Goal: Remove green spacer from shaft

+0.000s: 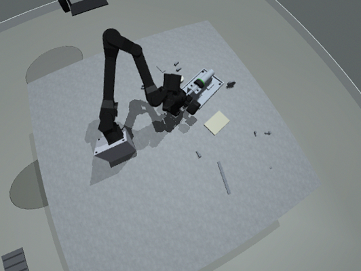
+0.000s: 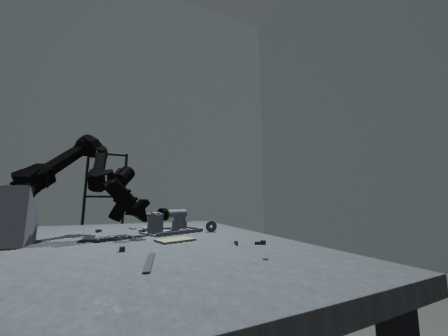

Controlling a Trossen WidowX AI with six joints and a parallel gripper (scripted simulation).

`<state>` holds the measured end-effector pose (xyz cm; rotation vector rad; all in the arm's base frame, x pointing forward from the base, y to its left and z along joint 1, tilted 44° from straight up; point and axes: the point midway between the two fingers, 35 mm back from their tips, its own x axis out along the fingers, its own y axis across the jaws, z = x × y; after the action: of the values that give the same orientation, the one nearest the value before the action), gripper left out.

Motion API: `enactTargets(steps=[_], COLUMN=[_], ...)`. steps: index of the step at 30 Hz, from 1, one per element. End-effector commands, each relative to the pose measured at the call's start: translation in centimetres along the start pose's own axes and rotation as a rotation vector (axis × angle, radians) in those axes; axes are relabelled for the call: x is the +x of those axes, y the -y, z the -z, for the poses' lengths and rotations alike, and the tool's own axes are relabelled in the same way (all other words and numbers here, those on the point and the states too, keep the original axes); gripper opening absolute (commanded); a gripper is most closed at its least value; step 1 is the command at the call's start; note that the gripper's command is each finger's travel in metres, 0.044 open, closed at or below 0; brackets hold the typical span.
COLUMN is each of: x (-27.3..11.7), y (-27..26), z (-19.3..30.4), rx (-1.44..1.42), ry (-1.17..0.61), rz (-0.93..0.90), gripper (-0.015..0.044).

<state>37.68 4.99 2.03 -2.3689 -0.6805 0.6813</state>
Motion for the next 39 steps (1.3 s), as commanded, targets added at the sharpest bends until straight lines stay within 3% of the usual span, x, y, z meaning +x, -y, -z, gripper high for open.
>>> enactTargets(steps=[1, 39], x=[-0.08, -0.34], y=[0.03, 0.03], z=[-0.11, -0.37], rx=[-0.003, -0.003], ry=[0.001, 0.001], rz=[0.001, 0.001], gripper=[0.0, 0.0])
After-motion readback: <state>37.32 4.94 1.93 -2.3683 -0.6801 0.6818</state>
